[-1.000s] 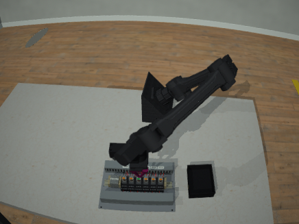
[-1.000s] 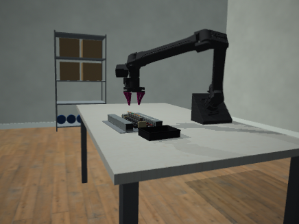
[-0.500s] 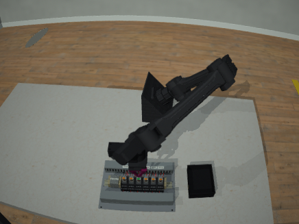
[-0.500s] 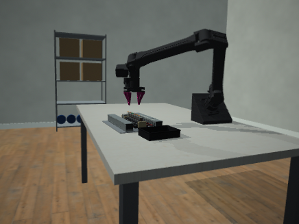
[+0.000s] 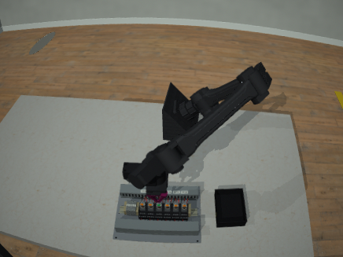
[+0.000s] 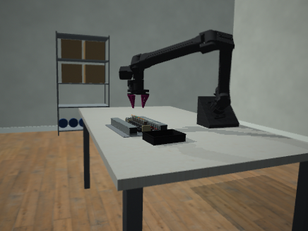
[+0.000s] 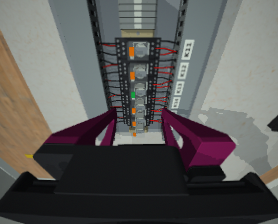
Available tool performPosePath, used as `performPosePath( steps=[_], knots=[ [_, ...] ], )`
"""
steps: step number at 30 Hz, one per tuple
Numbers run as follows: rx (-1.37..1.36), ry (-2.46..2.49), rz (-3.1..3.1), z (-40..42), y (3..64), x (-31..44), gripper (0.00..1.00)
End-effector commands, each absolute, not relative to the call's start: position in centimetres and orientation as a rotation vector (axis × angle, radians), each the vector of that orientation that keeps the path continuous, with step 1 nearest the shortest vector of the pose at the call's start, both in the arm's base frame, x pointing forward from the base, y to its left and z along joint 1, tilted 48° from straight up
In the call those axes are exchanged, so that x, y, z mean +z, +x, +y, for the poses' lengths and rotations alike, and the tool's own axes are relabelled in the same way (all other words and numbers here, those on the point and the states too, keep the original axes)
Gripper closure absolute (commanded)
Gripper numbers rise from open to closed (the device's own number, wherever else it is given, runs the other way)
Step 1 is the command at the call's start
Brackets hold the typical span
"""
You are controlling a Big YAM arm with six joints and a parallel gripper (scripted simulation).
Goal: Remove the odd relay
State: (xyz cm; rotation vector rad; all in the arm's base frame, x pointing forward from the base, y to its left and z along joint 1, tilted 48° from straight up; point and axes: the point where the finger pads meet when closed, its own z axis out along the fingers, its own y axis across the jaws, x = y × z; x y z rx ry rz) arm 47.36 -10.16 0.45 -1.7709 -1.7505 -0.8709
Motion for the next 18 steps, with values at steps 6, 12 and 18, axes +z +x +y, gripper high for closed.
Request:
performPosePath(
  steps=[6,12,18],
  knots=[
    [-0.897,-1.798,-1.759,-12.56,48.2,0.82,0.41],
    [-0.898,-1.794,-1.765,-12.43,48.36,0.91,0.41],
    [-0.898,-1.791,-1.769,-12.33,48.47,0.97,0.41]
  ],
)
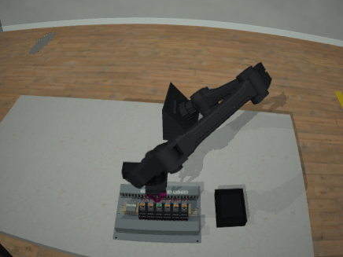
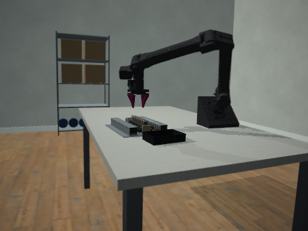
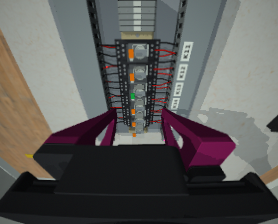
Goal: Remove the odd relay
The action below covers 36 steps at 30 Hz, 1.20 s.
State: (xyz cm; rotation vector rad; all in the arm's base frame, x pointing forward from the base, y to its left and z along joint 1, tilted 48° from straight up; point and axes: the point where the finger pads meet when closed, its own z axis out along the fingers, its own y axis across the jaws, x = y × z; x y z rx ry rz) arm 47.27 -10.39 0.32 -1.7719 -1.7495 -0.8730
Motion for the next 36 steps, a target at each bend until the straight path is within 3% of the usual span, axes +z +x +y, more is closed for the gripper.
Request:
performPosePath(
  steps=[1,36],
  knots=[
    [-0.898,-1.79,-1.769,-12.32,48.48,0.98,0.41],
    [-0.894,-1.784,-1.777,-11.67,48.95,1.68,0.41]
  ],
)
